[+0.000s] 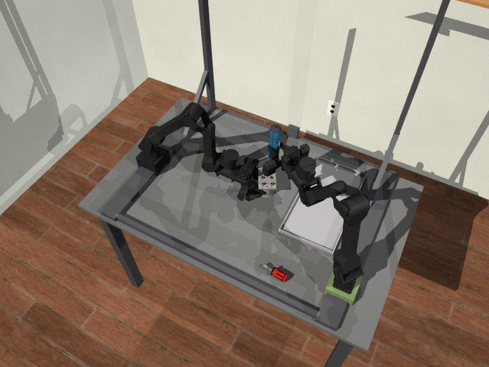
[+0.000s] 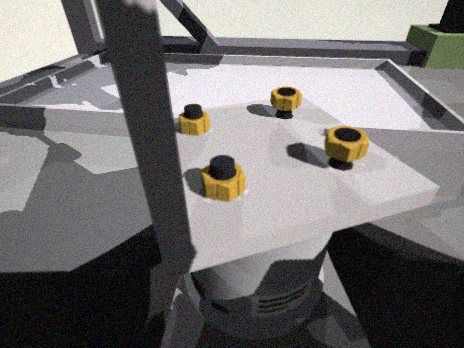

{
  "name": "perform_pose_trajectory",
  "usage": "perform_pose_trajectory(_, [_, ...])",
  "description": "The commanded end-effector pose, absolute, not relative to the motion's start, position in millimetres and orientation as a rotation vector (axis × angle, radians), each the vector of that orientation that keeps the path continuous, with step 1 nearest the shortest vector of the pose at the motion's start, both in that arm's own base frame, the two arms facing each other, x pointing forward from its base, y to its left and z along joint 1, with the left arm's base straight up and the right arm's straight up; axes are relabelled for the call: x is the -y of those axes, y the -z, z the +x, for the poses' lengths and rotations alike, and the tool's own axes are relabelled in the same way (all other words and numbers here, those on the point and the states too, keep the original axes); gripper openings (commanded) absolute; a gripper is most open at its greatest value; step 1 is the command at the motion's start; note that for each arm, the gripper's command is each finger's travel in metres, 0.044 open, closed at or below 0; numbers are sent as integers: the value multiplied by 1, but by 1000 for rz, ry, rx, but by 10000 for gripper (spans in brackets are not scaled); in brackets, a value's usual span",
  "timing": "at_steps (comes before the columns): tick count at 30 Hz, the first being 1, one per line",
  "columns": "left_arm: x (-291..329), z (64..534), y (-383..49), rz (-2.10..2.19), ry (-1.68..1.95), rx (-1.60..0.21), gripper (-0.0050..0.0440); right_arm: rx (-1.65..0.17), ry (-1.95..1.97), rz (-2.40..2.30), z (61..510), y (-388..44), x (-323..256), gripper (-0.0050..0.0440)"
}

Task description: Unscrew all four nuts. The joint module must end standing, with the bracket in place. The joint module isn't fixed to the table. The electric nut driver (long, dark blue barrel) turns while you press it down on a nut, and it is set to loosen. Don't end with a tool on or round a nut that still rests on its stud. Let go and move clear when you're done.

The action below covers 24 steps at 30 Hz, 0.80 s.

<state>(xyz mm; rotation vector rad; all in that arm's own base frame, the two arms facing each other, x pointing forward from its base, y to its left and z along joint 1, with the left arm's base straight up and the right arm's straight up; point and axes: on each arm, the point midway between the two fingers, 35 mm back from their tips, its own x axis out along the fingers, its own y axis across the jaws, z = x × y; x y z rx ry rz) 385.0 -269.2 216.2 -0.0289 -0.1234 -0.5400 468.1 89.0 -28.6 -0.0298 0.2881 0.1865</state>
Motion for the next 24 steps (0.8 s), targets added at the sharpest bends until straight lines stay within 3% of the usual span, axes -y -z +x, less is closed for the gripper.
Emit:
perform_pose_trajectory(1, [268,384,-239,-49,535,183,162,-251,-187,-24,474,14,-90,242])
perform_pose_trajectory(13, [274,388,-216,-44,536,171,162,-251,-187,-24,474,14,-90,242])
perform_pose_trajectory(24, [272,388,-222,-49,535,183,162,-251,-187,-24,474,14,-90,242])
